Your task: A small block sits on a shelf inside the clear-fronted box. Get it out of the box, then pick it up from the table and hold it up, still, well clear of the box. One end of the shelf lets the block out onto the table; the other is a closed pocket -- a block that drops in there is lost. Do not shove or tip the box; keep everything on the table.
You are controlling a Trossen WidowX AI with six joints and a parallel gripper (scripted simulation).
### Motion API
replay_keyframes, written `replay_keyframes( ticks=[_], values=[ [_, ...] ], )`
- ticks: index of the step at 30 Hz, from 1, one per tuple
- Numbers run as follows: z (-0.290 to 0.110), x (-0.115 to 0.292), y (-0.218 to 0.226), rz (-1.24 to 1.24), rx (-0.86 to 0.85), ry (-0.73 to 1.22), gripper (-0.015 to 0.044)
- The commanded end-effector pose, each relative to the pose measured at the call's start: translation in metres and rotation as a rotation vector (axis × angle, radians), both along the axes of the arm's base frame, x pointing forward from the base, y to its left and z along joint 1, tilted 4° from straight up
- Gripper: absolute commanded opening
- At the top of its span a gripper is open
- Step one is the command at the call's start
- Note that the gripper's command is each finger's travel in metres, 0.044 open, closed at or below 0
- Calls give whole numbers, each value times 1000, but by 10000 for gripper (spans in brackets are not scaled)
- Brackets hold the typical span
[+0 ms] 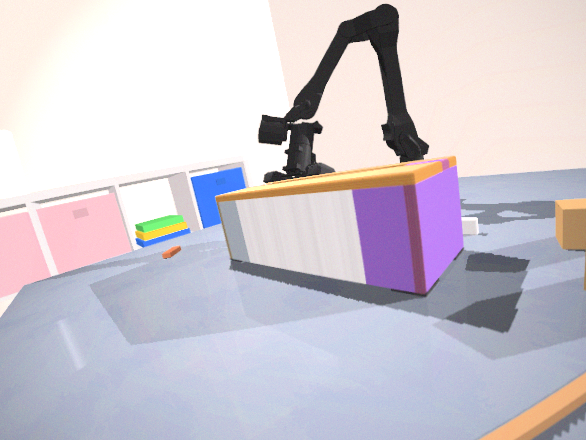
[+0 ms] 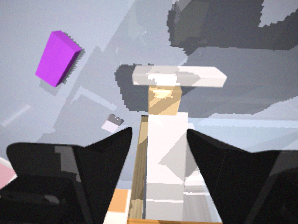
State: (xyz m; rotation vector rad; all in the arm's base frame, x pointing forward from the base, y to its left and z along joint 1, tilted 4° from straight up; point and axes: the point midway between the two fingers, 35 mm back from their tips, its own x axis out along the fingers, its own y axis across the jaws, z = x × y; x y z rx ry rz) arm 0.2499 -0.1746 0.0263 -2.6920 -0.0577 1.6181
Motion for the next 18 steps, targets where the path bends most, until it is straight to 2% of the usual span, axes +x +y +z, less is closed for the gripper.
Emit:
replay_keyframes(
  ticks=[1, 18],
  values=[
    [-12, -2, 2, -5, 8, 11, 285],
    [-38, -3, 4, -5, 9, 11, 285]
  ],
)
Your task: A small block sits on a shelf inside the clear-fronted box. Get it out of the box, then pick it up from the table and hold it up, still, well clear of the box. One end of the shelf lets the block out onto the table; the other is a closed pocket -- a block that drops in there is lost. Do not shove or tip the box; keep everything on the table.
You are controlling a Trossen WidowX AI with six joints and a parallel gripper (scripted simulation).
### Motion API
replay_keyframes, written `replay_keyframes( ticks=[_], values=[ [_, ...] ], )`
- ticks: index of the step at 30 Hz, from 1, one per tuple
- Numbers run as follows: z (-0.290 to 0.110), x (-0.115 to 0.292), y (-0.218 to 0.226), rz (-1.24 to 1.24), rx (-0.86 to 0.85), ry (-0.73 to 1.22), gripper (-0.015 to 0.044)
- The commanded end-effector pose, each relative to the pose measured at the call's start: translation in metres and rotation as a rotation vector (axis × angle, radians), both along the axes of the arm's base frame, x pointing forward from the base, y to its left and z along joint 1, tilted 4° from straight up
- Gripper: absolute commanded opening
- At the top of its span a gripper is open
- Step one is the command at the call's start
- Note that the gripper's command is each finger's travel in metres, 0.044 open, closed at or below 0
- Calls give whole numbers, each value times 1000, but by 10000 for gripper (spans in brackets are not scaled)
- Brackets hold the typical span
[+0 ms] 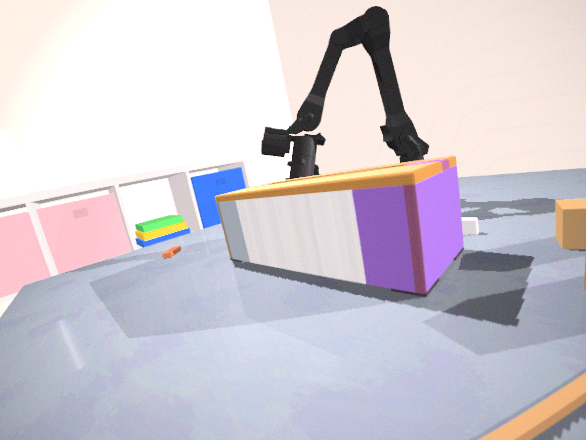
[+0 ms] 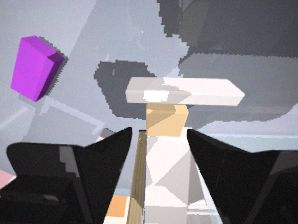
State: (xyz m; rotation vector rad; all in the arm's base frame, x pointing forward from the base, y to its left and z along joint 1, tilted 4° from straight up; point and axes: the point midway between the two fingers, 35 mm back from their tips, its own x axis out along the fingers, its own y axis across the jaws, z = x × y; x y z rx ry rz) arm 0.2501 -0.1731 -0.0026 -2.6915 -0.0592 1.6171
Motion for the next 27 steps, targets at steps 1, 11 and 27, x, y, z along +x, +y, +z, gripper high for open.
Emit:
replay_keyframes(
  ticks=[1, 11, 27],
  values=[
    [-11, -3, 3, -5, 7, 11, 285],
    [-15, -4, 4, -5, 7, 12, 154],
    [34, -3, -1, 5, -2, 2, 0]
  ],
)
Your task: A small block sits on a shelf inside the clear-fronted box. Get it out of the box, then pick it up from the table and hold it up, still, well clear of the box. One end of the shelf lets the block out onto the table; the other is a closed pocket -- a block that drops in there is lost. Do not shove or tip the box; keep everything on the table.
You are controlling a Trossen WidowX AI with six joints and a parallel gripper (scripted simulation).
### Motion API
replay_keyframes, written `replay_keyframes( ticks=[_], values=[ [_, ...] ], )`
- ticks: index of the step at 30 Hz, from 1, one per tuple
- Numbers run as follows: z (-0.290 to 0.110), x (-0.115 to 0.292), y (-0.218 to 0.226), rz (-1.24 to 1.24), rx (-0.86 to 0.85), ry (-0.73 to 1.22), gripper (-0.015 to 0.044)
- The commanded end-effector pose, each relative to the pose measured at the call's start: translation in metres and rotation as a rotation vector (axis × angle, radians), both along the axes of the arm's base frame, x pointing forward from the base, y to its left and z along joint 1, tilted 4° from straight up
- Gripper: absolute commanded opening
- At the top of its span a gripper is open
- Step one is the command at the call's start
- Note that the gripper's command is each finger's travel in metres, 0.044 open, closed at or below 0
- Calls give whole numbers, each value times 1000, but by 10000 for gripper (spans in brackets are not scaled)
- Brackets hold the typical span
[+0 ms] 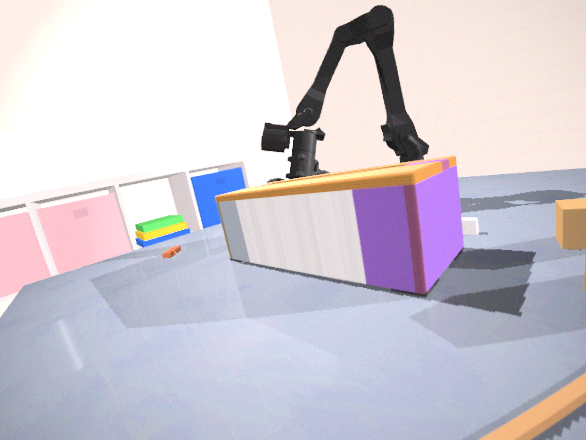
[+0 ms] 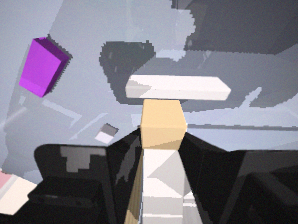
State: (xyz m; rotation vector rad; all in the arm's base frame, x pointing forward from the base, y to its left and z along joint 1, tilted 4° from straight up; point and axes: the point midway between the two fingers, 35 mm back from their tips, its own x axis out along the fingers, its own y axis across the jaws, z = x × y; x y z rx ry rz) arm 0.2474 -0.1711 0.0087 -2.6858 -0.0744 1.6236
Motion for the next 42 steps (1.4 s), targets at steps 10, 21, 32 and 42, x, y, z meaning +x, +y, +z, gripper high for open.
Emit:
replay_keyframes(
  ticks=[10, 21, 32, 42],
  values=[
    [44, -4, -1, -43, -1, 2, 0],
    [87, -15, 6, -304, 2, 2, 0],
    [128, -34, 17, -572, 14, -42, 0],
    [136, -39, 20, -633, 18, -58, 0]
  ],
)
